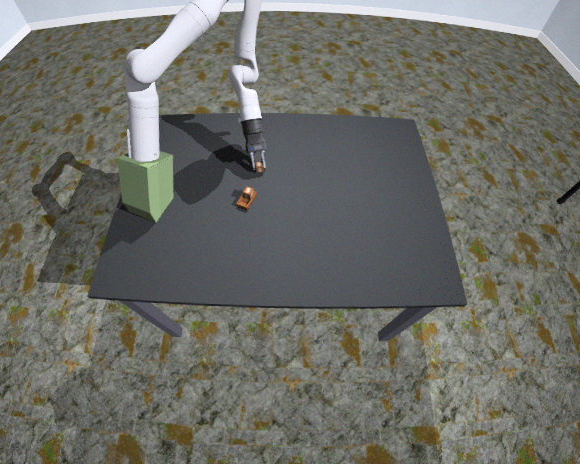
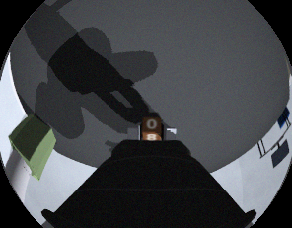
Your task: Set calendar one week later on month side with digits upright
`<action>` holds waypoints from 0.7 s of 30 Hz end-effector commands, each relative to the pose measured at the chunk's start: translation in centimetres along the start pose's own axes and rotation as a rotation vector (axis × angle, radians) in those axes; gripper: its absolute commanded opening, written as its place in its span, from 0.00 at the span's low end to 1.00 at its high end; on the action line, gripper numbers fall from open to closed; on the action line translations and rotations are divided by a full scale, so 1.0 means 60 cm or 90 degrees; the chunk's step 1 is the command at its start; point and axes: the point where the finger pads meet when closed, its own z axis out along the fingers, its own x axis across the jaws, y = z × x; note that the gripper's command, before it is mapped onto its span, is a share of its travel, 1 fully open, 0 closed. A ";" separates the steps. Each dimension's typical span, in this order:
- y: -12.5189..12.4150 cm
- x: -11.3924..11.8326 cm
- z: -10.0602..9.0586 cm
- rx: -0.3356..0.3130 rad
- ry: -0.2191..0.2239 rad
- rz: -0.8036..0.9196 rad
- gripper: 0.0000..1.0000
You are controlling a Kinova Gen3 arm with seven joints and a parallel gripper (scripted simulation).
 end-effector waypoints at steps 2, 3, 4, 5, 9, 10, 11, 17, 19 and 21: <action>0.001 0.001 -0.001 0.000 0.001 0.001 0.57; 0.001 0.001 -0.001 0.000 0.001 0.001 0.57; 0.001 0.001 -0.001 0.000 0.001 0.001 0.57; 0.001 0.001 -0.001 0.000 0.001 0.001 0.57; 0.003 0.001 -0.002 0.000 0.001 0.001 0.57; 0.004 0.001 -0.004 0.000 0.001 0.001 0.57; 0.006 0.001 -0.006 0.000 0.001 0.001 0.57; 0.021 0.001 -0.020 0.000 0.001 0.001 0.57; 0.030 0.001 -0.030 0.000 0.001 0.001 0.57; 0.040 0.001 -0.040 0.000 0.001 0.001 0.57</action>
